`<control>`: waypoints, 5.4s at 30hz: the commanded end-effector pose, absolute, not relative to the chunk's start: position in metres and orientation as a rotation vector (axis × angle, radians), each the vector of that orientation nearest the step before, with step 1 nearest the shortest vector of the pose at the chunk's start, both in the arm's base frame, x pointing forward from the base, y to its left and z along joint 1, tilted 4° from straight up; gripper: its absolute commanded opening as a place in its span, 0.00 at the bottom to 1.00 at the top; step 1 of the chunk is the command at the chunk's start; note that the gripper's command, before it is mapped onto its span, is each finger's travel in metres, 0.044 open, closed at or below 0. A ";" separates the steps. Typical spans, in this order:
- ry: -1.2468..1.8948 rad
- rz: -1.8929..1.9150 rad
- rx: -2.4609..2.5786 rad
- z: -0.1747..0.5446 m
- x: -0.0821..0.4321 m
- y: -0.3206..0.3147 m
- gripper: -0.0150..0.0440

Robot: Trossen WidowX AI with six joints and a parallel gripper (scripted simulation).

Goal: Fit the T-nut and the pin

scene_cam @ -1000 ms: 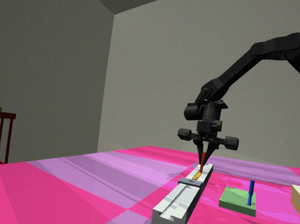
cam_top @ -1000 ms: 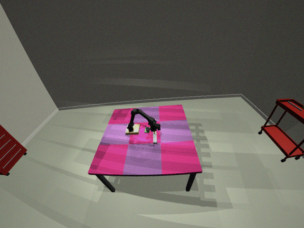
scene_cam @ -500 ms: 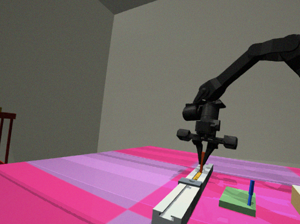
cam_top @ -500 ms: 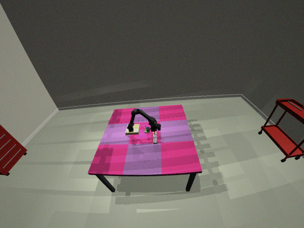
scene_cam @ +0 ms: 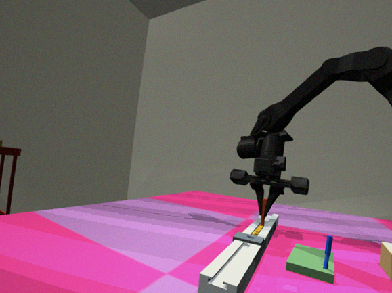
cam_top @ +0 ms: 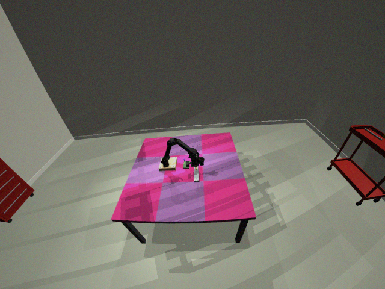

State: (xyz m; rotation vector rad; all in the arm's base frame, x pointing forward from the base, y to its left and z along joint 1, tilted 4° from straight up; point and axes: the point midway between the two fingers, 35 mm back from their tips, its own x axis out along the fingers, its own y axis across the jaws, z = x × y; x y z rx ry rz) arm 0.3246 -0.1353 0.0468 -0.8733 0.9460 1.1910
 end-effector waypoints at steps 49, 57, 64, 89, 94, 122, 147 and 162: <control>0.944 1.198 -0.864 0.050 0.336 -0.075 0.00; 0.944 1.198 -0.864 0.050 0.336 -0.072 0.00; 0.944 1.198 -0.864 0.050 0.336 -0.072 0.00; 0.946 1.201 -0.870 0.050 0.336 -0.073 0.00; 0.946 1.201 -0.870 0.050 0.336 -0.073 0.13; 1.039 1.342 -1.326 0.134 0.340 -0.062 1.00; 1.521 0.275 -0.177 0.133 0.223 0.017 1.00; 1.520 0.277 -0.177 0.089 0.226 0.020 1.00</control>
